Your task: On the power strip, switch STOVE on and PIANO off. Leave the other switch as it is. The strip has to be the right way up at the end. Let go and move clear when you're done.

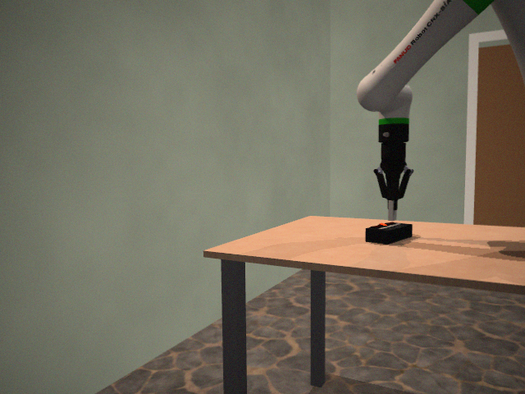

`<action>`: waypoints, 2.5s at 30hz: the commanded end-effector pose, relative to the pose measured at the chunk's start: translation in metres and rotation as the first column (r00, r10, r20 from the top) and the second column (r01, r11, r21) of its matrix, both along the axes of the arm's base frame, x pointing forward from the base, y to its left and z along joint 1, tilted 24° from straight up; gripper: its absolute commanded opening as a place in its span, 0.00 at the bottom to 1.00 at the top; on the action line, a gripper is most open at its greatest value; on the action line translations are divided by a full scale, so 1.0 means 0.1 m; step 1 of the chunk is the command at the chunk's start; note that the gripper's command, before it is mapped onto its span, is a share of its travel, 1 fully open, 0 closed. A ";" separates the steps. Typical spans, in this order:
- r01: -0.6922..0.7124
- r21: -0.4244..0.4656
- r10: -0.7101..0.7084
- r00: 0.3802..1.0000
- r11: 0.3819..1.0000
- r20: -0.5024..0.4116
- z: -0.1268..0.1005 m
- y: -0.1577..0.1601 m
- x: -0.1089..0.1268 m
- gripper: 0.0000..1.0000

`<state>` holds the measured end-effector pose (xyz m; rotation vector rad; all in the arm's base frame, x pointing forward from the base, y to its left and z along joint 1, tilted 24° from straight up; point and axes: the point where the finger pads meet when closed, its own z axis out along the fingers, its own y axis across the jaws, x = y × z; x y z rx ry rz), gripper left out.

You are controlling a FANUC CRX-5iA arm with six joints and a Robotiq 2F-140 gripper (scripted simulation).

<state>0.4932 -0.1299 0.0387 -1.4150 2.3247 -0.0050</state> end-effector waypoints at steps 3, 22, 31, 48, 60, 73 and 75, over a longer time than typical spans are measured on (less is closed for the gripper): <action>0.000 0.000 0.000 1.000 1.000 0.000 0.00 0.00 0.00 0.00; 0.000 0.000 0.000 1.000 1.000 0.000 -0.06 0.01 0.03 0.00; 0.000 0.000 0.000 1.000 1.000 0.000 -0.08 0.02 0.03 0.00; 0.000 0.000 0.000 1.000 1.000 0.000 -0.08 0.02 0.03 0.00; 0.000 0.000 0.000 1.000 1.000 0.000 0.09 -0.02 -0.03 0.00; 0.000 0.000 0.000 1.000 1.000 0.000 0.28 -0.06 -0.10 0.00; 0.000 0.000 0.000 1.000 1.000 0.000 0.28 -0.06 -0.10 0.00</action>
